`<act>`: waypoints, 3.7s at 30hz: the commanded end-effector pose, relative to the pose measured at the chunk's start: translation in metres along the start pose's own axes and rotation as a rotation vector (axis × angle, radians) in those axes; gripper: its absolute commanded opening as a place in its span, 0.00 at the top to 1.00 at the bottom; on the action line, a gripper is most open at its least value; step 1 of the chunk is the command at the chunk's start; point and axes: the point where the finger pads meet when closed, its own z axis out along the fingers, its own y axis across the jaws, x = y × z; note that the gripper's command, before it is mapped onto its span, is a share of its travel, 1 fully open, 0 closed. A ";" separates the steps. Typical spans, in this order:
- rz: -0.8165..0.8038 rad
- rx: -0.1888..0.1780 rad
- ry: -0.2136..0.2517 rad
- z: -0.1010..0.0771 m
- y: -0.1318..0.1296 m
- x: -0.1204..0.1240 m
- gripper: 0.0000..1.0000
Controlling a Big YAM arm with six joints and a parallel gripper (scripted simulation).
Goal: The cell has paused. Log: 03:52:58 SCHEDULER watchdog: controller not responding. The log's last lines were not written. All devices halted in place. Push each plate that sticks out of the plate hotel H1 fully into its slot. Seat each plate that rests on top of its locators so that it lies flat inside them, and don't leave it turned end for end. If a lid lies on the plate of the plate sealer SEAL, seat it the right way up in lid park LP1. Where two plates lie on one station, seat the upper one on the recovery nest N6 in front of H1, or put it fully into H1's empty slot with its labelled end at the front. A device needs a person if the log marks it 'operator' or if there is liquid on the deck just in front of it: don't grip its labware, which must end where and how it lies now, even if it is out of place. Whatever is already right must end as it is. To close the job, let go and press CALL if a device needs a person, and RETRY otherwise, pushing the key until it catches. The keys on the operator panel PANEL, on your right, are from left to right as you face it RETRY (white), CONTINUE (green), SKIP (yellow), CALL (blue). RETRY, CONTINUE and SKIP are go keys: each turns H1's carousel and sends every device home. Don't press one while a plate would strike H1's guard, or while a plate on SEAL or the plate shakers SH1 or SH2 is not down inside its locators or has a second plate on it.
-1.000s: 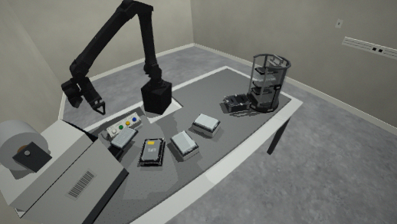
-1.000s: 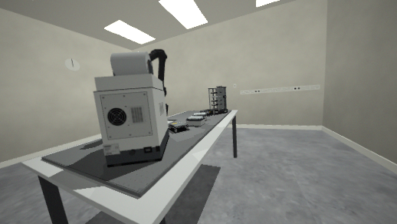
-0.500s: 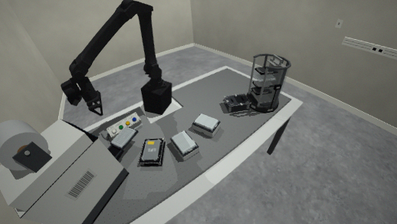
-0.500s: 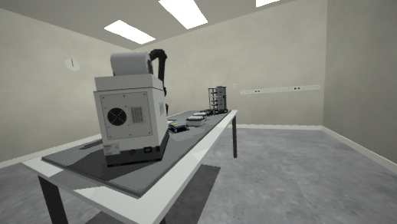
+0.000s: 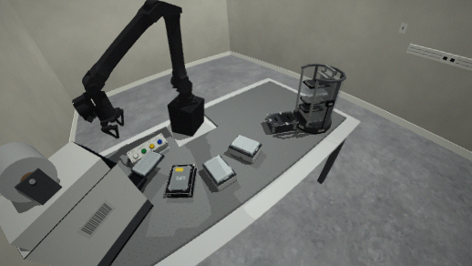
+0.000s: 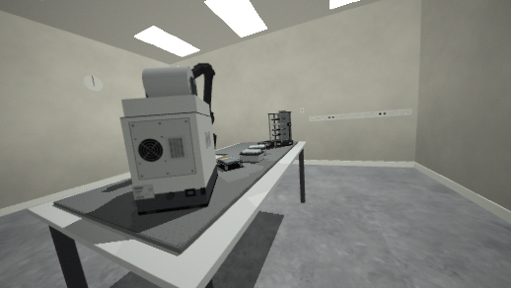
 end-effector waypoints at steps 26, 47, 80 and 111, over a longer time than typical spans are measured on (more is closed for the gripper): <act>0.622 -0.045 -0.047 -0.016 0.017 -0.020 0.00; 1.065 -0.055 -0.037 -0.016 0.017 -0.019 0.00; 1.097 0.000 -0.001 0.086 0.006 -0.001 0.32; 1.093 -0.027 -0.016 0.103 0.009 -0.012 0.86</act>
